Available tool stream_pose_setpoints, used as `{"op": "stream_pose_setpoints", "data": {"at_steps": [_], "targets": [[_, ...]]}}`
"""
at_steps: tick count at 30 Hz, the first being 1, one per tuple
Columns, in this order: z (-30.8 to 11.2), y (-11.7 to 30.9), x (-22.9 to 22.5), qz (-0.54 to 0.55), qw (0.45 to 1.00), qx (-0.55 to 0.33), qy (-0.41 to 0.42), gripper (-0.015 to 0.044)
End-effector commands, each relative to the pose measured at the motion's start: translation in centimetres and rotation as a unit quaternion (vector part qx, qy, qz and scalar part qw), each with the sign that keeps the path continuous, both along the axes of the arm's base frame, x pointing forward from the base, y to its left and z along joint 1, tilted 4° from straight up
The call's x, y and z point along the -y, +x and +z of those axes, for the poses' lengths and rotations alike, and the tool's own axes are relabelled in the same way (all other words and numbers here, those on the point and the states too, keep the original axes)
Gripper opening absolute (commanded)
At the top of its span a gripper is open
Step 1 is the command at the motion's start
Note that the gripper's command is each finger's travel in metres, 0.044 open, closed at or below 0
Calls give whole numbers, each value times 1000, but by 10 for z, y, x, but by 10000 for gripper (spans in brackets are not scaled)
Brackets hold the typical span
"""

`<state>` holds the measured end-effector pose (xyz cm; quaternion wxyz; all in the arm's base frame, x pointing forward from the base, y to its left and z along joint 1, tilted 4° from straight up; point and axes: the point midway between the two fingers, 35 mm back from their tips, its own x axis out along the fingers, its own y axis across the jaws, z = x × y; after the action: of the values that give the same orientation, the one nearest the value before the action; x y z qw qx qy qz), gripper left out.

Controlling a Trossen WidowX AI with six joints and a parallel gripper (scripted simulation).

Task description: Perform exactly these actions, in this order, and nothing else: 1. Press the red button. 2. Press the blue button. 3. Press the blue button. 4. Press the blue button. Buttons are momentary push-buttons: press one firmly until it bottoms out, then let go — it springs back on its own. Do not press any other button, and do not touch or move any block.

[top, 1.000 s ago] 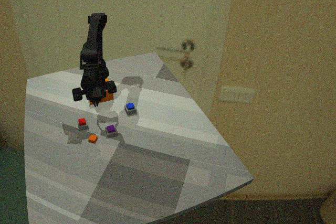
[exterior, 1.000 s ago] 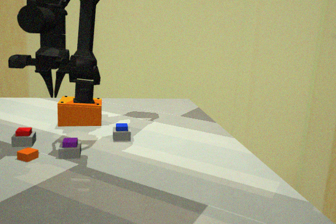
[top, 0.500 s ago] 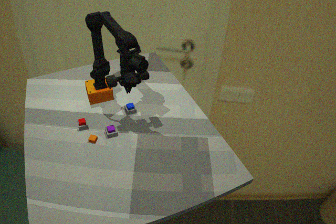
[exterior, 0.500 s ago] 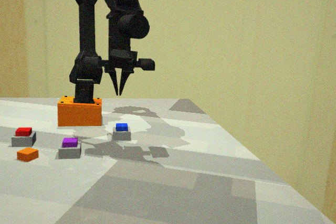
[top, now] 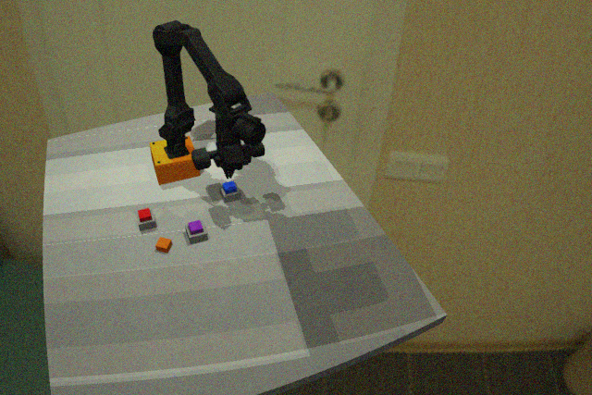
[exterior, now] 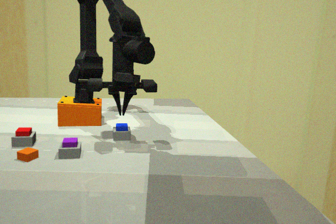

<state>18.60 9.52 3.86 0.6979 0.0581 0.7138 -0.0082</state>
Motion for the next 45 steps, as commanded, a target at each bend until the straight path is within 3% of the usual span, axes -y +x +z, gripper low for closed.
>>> {"op": "stream_pose_setpoints", "data": {"at_steps": [1, 21, 45], "targets": [[-6, 0, -1, -3, 1000, 0, 1, 20], [-38, -1, -3, -3, 1000, 0, 1, 20], [-25, 2, -3, -1, 1000, 5, 3, 20]]}}
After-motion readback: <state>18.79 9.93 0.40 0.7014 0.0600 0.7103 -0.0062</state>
